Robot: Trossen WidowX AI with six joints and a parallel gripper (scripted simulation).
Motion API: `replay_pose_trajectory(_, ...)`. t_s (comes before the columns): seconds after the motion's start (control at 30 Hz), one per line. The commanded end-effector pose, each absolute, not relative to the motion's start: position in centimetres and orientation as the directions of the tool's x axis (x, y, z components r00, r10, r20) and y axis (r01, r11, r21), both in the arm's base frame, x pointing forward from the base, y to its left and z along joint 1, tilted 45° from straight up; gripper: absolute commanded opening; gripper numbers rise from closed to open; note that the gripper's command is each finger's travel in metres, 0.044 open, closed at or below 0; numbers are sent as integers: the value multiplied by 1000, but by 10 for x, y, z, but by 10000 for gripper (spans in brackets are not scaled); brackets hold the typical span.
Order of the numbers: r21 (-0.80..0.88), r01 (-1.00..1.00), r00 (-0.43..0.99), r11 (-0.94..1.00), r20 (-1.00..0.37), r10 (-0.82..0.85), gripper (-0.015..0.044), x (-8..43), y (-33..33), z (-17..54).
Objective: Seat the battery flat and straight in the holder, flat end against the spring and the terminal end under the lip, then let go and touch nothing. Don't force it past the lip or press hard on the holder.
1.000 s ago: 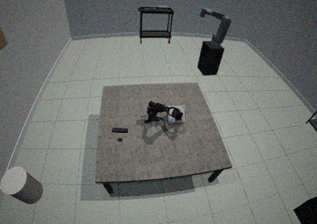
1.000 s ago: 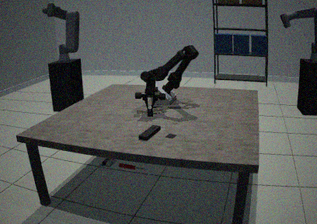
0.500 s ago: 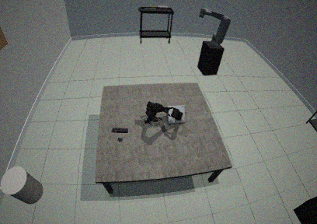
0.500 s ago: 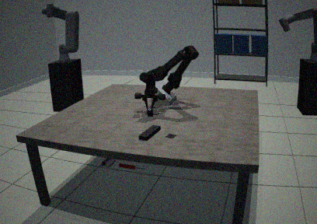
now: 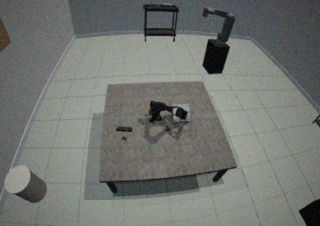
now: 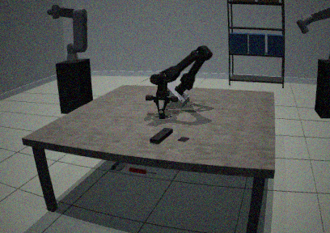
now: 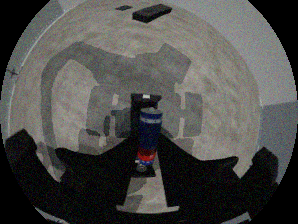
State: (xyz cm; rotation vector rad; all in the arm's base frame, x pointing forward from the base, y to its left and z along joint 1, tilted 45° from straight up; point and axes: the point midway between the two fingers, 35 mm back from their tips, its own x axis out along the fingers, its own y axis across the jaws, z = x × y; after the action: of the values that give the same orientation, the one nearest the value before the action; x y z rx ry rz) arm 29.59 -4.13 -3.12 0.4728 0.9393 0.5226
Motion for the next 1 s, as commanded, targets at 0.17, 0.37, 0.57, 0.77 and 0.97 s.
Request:
replay_pose_trajectory(0.17, 578, -207, 419, 789, -677, 606, 71, 295, -41, -38)
replay_pose_trajectory(0.37, 576, -212, 383, 789, -694, 610, 71, 296, -40, -38)
replay_pose_trajectory(0.57, 574, -219, 346, 789, -711, 613, 71, 297, -38, -38)
replay_pose_trajectory(0.77, 571, -226, 307, 789, -727, 614, 71, 298, -37, -37)
replay_pose_trajectory(0.97, 568, -232, 267, 789, -743, 614, 71, 298, -35, -36)
